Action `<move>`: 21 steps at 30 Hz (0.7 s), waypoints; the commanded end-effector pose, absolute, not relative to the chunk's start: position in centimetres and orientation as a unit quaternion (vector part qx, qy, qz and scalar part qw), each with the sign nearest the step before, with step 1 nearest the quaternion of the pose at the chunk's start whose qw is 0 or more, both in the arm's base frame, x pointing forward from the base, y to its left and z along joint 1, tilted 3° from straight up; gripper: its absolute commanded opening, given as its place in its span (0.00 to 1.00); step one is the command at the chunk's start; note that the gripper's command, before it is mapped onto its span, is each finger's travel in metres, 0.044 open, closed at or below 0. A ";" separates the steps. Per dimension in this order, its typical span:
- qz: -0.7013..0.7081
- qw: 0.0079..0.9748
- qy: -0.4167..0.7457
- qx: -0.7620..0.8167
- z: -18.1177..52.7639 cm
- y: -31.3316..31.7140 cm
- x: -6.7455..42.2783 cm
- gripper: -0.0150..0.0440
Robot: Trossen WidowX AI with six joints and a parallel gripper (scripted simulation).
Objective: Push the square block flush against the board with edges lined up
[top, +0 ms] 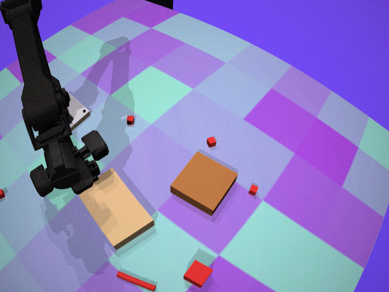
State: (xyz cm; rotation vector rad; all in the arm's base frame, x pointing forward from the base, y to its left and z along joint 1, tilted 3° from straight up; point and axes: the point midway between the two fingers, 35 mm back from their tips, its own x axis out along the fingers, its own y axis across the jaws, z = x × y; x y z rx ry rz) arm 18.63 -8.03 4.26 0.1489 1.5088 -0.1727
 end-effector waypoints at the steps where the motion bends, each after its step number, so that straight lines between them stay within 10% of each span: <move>1: -0.079 0.728 0.678 0.063 3.9 -8.2 18.9 0.25; 21: -0.079 0.728 0.678 0.062 4.3 -8.6 20.7 0.25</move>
